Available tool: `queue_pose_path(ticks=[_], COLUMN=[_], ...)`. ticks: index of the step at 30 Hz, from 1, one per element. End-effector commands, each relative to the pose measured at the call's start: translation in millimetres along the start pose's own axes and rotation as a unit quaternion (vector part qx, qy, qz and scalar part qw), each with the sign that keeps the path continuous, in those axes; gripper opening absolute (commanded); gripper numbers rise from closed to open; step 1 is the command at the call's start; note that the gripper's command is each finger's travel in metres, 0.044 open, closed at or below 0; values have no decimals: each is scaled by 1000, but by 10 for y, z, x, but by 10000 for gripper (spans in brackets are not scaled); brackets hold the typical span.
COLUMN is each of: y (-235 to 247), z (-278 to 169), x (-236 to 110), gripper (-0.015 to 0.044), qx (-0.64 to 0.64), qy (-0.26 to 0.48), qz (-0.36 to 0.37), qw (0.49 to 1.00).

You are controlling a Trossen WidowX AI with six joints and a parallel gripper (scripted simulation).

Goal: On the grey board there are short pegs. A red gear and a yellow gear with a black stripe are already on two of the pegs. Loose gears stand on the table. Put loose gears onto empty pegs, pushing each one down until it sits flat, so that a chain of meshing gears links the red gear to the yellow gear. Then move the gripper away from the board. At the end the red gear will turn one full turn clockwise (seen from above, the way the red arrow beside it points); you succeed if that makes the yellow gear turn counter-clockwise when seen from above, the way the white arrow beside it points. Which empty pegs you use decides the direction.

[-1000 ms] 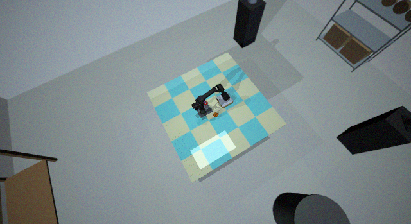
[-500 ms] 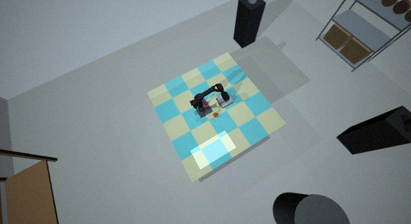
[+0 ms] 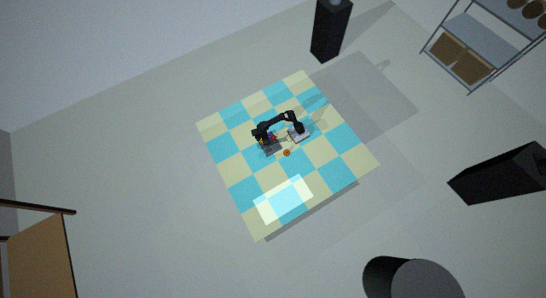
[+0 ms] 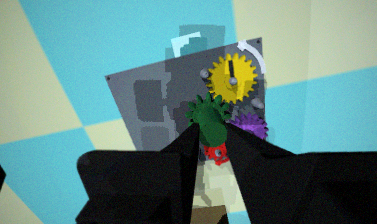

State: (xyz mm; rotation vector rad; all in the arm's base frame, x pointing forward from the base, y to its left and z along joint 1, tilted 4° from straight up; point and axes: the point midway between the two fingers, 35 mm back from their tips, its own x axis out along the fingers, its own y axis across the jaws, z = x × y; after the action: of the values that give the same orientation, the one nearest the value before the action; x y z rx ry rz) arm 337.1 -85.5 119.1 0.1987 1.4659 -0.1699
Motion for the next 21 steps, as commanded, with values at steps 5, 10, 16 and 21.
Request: queue_pose_path(ticks=[5, 10, 16, 21], y=[-210, -334, -480, -599], z=[-7, -18, -38, -59], x=[55, 83, 115, 142], gripper=[0, 0, 0, 0], qx=[-3, -4, -5, -6], qy=[0, 0, 0, 0], qz=[0, -1, -1, -2], qw=[1000, 1000, 1000, 1000])
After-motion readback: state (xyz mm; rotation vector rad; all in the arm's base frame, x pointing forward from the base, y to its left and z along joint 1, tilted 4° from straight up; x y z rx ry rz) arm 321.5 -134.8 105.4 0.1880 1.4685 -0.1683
